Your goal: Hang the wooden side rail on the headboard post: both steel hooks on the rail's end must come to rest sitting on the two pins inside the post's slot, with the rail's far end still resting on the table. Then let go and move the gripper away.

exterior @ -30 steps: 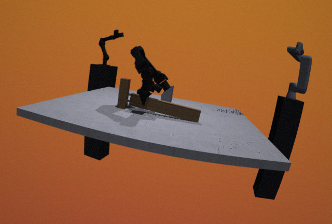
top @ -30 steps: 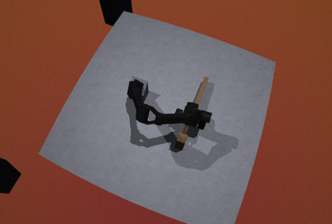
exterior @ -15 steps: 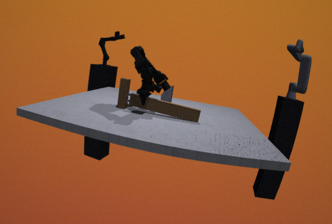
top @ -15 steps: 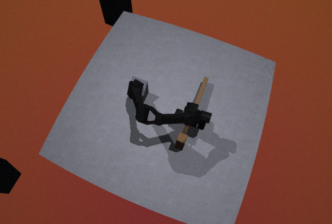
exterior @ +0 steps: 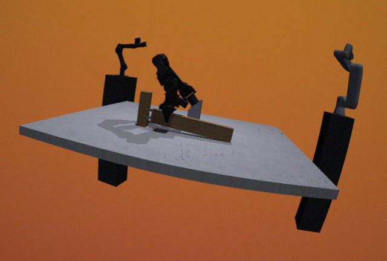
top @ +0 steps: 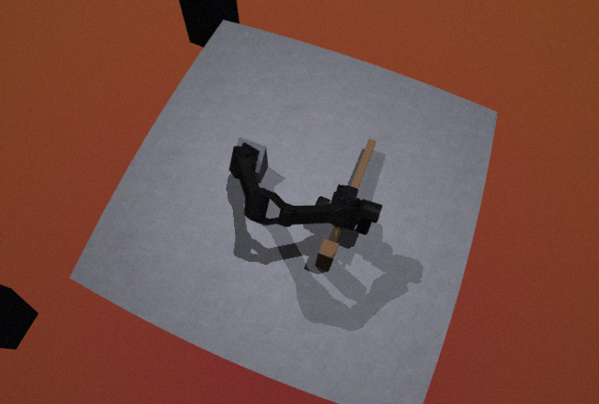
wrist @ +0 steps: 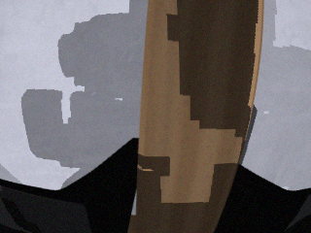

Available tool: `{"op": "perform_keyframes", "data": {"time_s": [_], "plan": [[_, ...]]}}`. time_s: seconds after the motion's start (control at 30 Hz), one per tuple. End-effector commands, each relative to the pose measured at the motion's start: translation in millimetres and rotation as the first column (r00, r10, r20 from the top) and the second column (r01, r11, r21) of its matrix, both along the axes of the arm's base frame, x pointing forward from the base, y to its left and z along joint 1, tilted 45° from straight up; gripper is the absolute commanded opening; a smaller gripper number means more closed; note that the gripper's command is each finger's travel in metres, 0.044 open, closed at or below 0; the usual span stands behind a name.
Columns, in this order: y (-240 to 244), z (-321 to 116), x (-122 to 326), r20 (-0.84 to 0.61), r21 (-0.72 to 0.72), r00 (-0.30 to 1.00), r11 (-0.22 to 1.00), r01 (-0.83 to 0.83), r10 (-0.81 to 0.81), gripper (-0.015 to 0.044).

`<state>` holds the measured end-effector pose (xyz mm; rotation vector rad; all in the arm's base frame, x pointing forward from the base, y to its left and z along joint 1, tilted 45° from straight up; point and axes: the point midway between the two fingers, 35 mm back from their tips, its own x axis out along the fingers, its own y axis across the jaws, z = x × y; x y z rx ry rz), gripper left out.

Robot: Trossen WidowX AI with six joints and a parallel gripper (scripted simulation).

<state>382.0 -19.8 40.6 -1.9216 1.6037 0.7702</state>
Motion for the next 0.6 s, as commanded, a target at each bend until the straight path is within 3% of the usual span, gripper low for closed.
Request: {"op": "perform_keyframes", "data": {"time_s": [0.0, 0.57], "plan": [[1.3, 2.8, 1.9, 0.003, -0.001, 1.000, 1.000, -0.006, 0.006, 0.0000], [0.1, 4.4, 1.7, 0.003, -0.001, 1.000, 1.000, -0.006, 0.006, 0.0000]]}}
